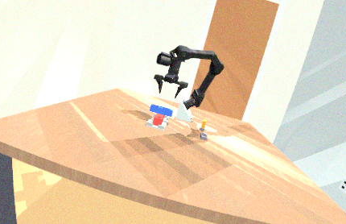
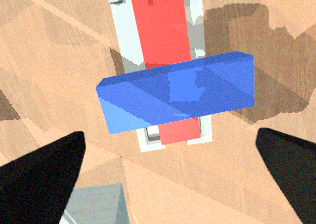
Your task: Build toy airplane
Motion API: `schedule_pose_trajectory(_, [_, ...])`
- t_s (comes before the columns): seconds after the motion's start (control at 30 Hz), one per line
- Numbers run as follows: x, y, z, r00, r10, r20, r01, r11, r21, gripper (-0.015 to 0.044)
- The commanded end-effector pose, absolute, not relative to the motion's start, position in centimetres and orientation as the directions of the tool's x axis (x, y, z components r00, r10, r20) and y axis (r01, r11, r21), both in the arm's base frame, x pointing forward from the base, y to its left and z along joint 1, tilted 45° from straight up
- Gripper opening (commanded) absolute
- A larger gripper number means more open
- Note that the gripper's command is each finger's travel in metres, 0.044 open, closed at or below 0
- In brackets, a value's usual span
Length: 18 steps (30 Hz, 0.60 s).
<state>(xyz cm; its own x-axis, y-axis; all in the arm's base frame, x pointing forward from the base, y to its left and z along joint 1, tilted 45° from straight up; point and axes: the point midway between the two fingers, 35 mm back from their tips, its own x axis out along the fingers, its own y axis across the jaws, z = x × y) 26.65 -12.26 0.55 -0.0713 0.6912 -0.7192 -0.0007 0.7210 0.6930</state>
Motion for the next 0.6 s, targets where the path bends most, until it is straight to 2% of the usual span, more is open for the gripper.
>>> schedule_pose_trajectory(0.0, [26.7, -9.5, 4.5, -0.057, 0.68, -0.731, -0.009, 0.732, 0.681, 0.044])
schedule_pose_trajectory(0.27, [23.8, -2.4, 12.1, -0.029, 0.667, -0.744, 0.0, 0.745, 0.668, 0.044])
schedule_pose_trajectory(0.57, [17.2, 4.6, 17.0, -0.002, 0.677, -0.736, 0.0, 0.736, 0.677, 0.044])
